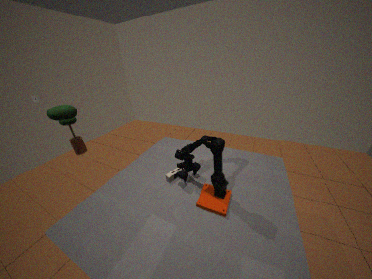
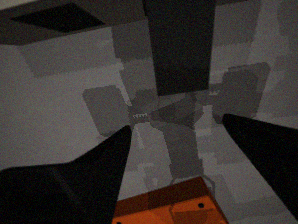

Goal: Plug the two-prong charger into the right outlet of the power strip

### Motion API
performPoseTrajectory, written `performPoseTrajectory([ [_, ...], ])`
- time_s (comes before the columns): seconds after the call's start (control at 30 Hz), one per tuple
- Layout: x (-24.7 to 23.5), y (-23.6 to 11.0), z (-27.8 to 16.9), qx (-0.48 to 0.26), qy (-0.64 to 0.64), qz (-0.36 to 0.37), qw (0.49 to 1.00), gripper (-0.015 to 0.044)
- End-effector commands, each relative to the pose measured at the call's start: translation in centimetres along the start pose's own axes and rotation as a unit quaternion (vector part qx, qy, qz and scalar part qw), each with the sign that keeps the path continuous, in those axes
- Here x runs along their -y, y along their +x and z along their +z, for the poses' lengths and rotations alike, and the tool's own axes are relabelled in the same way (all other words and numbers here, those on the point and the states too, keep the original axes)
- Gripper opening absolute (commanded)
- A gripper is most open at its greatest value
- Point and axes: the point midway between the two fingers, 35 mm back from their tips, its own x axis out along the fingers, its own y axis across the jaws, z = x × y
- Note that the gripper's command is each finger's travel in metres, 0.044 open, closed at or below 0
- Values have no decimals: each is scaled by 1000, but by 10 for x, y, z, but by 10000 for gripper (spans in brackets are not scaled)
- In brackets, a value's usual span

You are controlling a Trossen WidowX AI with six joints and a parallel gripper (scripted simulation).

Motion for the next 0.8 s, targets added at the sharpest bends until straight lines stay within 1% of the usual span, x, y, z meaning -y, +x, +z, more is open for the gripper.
performPoseTrajectory([
  [0.0,0,-15,5,60,-1,-2,998,440],
  [0.23,1,-66,13,252,1,-1,968,440],
  [0.3,2,-76,14,286,3,0,958,440],
  [0.77,2,-77,14,290,3,0,957,440],
])
